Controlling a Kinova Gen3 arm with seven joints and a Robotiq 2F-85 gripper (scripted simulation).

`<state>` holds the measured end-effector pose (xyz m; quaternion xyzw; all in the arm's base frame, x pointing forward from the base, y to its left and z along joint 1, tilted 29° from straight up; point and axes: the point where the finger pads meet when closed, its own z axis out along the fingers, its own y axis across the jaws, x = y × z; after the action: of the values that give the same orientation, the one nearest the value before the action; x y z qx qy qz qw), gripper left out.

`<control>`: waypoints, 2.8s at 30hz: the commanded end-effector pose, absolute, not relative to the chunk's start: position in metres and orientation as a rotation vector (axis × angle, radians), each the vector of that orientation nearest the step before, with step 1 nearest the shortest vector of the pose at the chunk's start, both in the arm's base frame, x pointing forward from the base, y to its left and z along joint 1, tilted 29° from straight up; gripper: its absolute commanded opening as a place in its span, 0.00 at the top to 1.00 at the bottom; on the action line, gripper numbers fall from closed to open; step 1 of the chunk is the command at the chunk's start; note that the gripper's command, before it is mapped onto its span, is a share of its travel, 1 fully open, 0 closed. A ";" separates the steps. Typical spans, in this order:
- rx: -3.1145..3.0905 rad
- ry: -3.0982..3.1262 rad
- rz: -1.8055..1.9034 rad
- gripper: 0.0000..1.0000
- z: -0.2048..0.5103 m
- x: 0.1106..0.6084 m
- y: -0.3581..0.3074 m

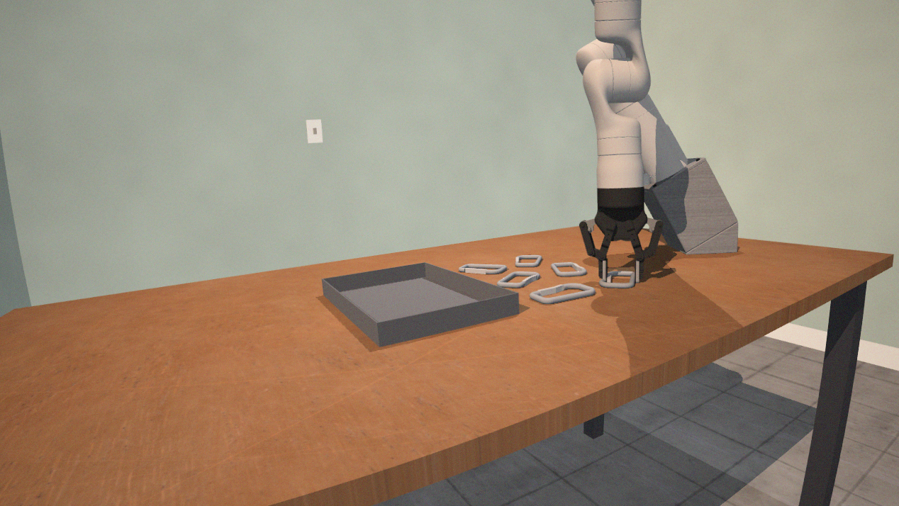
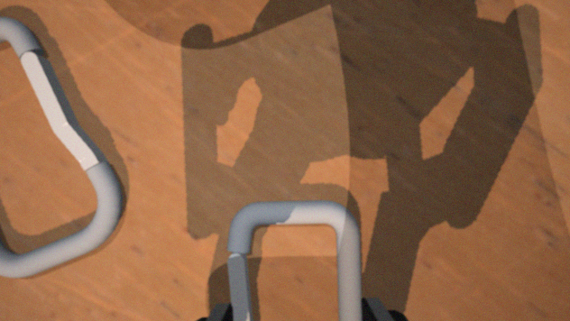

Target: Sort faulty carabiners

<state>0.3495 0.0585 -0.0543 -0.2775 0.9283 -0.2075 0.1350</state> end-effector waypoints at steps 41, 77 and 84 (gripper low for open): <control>-0.804 2.689 -0.600 0.47 -0.054 0.349 0.059; -0.804 2.689 -0.600 0.00 -0.054 0.349 0.059; -0.804 2.689 -0.600 0.00 -0.054 0.349 0.059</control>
<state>0.3494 0.0585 -0.0540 -0.2774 0.9283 -0.2075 0.1352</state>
